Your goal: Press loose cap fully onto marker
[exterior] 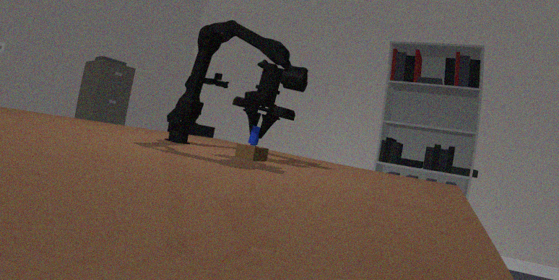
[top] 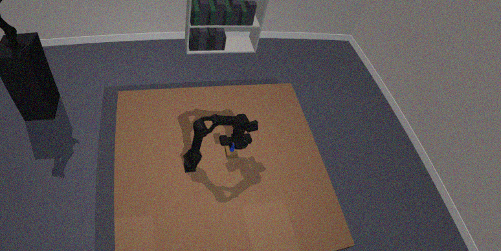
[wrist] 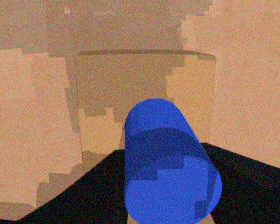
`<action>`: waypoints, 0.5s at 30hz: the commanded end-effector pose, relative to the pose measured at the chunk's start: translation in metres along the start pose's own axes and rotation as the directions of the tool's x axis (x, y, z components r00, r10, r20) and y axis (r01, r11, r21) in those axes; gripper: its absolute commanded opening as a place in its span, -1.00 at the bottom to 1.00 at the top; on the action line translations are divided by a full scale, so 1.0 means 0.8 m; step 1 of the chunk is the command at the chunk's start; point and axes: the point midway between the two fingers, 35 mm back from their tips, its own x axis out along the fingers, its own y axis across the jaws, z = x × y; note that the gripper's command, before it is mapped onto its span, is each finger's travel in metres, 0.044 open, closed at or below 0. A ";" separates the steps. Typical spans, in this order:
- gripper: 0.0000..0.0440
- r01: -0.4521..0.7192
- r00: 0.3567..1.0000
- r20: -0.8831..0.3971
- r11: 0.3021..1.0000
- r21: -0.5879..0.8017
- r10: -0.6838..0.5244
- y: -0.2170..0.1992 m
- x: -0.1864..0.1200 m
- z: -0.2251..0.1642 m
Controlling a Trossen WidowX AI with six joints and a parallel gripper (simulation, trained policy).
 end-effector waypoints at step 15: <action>-0.59 0.048 0.998 0.032 0.999 -0.012 -0.047 -0.005 0.023 0.009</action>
